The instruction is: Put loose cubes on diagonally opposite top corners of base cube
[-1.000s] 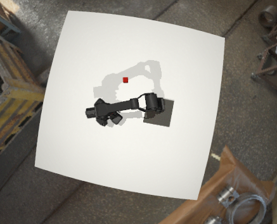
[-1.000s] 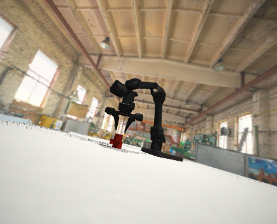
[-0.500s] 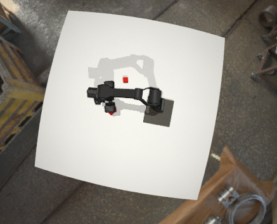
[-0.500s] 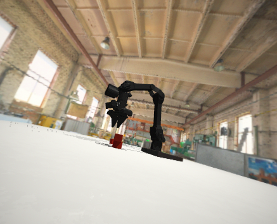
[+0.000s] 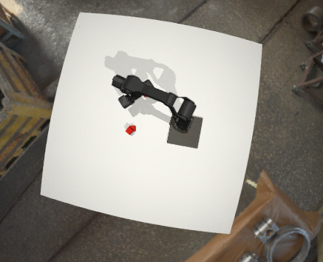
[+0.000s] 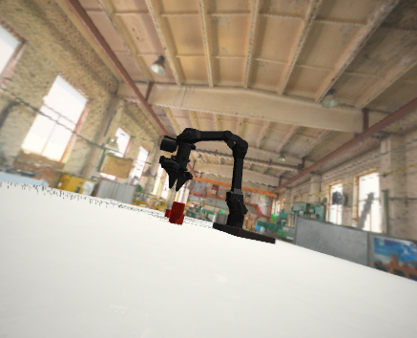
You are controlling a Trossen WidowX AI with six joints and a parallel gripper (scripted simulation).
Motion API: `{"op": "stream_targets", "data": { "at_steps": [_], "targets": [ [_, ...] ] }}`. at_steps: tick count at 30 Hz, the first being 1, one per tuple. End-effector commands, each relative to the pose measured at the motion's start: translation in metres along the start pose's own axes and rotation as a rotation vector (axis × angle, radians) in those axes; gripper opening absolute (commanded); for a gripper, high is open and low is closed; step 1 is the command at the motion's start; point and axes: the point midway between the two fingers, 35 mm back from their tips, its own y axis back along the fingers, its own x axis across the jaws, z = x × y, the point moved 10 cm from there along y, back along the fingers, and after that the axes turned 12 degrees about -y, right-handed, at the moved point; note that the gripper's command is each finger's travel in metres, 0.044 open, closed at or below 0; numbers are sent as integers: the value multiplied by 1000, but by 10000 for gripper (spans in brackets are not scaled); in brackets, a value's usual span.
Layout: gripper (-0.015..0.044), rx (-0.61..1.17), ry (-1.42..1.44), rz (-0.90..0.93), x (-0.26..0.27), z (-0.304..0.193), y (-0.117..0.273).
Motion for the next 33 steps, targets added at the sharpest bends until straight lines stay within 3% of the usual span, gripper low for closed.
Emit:
{"op": "stream_targets", "data": {
  "at_steps": [1, 15, 23, 33],
  "targets": [
    [265, -11, -527, -9, -46, 23, 11],
    [265, -11, -540, -9, -47, 23, 10],
    [265, -11, -540, -9, -48, 24, -46],
    [265, -11, -540, -9, -48, 24, -64]
  ]
}}
